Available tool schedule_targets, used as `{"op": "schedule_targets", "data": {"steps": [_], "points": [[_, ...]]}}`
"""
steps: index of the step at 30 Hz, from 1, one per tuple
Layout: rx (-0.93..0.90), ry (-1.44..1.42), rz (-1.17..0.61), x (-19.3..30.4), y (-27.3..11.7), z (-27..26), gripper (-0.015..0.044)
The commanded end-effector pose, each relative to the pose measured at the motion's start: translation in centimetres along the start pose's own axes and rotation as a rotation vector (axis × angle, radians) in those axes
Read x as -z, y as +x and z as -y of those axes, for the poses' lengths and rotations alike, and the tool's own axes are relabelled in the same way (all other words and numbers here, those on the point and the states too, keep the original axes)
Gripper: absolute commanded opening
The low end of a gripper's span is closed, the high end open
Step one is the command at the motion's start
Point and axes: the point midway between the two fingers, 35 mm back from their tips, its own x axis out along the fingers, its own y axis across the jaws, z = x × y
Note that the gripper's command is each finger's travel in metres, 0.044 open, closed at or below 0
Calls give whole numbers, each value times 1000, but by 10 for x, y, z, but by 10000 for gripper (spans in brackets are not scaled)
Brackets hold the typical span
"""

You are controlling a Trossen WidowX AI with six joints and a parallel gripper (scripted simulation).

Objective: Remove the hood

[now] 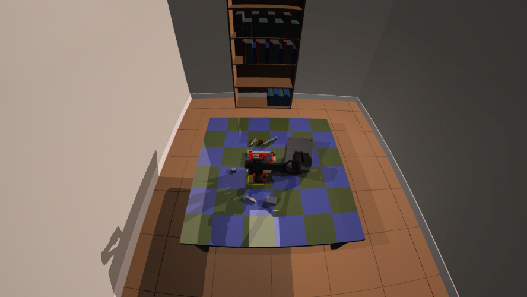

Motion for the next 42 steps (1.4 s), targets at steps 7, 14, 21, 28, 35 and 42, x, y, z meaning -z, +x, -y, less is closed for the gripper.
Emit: {"op": "schedule_targets", "data": {"steps": [7, 14, 21, 28, 35, 42], "points": [[4, 7, -5, 3, 7, 1, 0], [3, 7, -5, 3, 11, 1, 0], [2, 7, -5, 4, 15, 1, 0], [1, 7, -5, 4, 19, 1, 0], [1, 7, -5, 4, 20, 1, 0], [1, 7, -5, 4, 23, 1, 0]]}}
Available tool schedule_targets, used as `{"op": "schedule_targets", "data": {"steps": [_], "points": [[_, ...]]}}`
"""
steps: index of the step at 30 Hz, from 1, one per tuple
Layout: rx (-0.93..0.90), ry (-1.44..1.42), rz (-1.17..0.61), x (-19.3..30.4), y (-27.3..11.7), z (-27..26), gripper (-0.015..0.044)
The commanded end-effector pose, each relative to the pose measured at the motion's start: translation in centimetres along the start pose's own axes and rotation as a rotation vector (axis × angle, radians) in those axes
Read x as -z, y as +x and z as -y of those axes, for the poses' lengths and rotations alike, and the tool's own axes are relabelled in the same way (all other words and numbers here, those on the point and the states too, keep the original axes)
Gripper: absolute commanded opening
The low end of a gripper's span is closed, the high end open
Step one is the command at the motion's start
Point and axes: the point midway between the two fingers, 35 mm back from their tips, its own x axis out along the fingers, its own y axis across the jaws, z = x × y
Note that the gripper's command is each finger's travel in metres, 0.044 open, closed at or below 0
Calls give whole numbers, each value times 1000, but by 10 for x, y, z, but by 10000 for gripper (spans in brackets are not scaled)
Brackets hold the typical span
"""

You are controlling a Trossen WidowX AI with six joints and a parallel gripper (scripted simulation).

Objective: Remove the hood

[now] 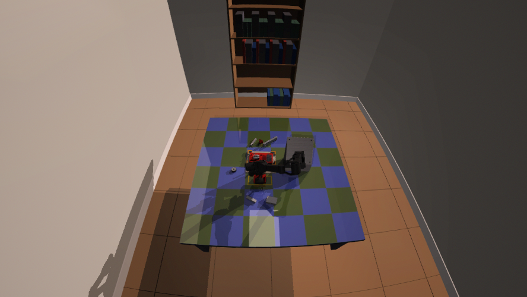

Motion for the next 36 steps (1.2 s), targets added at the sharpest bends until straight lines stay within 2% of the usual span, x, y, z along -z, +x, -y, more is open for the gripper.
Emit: {"op": "schedule_targets", "data": {"steps": [1, 33, 36], "points": [[5, 6, -3, 1, 3, 2, 0], [4, 6, -3, 1, 18, 1, 0], [-1, 0, 0, 0, 16, 0, 79]]}}
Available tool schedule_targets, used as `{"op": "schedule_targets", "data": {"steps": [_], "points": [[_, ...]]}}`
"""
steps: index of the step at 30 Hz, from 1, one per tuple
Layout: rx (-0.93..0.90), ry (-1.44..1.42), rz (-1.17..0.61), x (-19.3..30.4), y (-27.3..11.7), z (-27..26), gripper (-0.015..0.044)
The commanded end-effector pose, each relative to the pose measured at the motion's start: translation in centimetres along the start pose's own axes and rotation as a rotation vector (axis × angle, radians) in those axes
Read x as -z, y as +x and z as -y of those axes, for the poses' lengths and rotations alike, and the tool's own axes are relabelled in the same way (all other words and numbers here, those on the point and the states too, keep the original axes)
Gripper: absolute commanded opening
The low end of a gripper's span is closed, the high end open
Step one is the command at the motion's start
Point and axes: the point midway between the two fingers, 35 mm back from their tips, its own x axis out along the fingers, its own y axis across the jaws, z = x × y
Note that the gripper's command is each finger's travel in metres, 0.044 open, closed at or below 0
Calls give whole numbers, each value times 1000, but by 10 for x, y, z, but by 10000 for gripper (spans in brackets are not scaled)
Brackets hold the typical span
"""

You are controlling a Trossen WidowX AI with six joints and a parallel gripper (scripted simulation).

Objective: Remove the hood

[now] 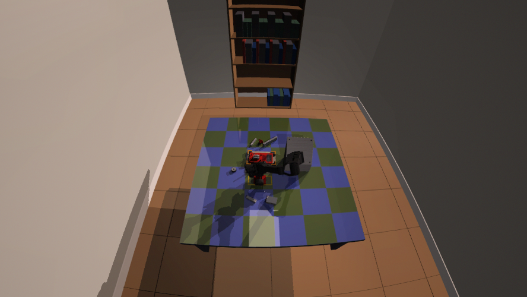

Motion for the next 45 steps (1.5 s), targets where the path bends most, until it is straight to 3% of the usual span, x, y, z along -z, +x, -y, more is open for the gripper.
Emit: {"op": "schedule_targets", "data": {"steps": [1, 14, 24, 45], "points": [[0, -1, 1, 0, 0, 0, 105], [0, -1, 1, 0, -2, 0, 440], [5, 0, -5, -1, -72, 0, 440], [5, 0, -5, -1, -74, 0, 440]]}}
